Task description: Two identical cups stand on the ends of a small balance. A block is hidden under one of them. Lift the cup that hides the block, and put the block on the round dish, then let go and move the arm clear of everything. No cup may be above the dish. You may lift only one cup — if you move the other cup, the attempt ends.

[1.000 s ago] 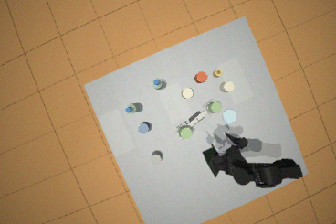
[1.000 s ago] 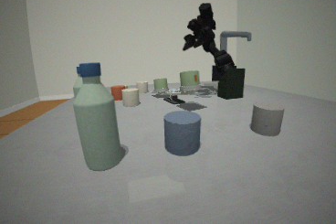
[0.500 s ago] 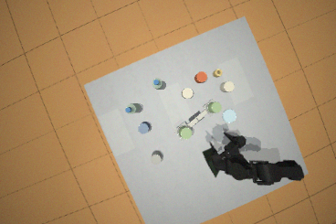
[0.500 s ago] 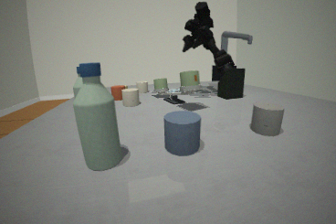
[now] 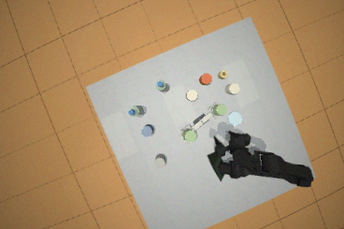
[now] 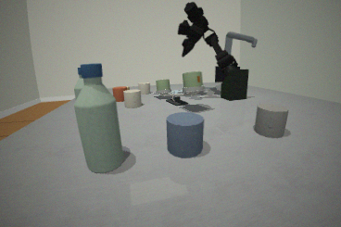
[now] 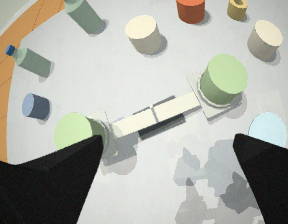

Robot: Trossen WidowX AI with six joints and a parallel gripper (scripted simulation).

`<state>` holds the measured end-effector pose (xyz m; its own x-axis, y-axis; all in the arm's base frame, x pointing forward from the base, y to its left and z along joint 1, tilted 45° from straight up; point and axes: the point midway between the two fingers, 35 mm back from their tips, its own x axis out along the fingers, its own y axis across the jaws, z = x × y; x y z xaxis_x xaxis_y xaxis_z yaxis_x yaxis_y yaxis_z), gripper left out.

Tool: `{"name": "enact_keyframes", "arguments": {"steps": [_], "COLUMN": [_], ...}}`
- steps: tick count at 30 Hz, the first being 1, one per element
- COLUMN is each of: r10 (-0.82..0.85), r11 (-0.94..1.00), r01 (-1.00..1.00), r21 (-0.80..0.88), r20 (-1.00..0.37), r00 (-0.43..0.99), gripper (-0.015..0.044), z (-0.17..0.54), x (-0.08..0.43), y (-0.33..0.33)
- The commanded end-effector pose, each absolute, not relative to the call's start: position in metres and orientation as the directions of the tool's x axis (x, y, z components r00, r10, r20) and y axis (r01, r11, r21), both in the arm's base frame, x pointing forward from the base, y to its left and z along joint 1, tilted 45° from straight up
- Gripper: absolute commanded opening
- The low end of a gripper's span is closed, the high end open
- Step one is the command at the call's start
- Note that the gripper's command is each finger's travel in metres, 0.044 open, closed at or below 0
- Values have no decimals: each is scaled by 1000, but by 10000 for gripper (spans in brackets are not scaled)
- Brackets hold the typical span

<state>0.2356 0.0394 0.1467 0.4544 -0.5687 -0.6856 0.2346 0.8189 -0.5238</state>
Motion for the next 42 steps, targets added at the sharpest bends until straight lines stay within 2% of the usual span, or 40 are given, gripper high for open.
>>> {"name": "enact_keyframes", "arguments": {"steps": [1, 15, 24, 39, 42], "r10": [-590, -676, -695, -708, -708], "r11": [807, 614, 505, 87, 67], "r01": [336, 704, 805, 986, 989], "r21": [-486, -357, -311, -143, -136], "r20": [-693, -699, -700, -705, -705], "r00": [414, 235, 166, -40, -49], "gripper": [440, 440, 440, 440, 440], "z": [150, 155, 155, 150, 149], "x": [246, 286, 300, 325, 325], "y": [32, -10, -31, -95, -98]}}
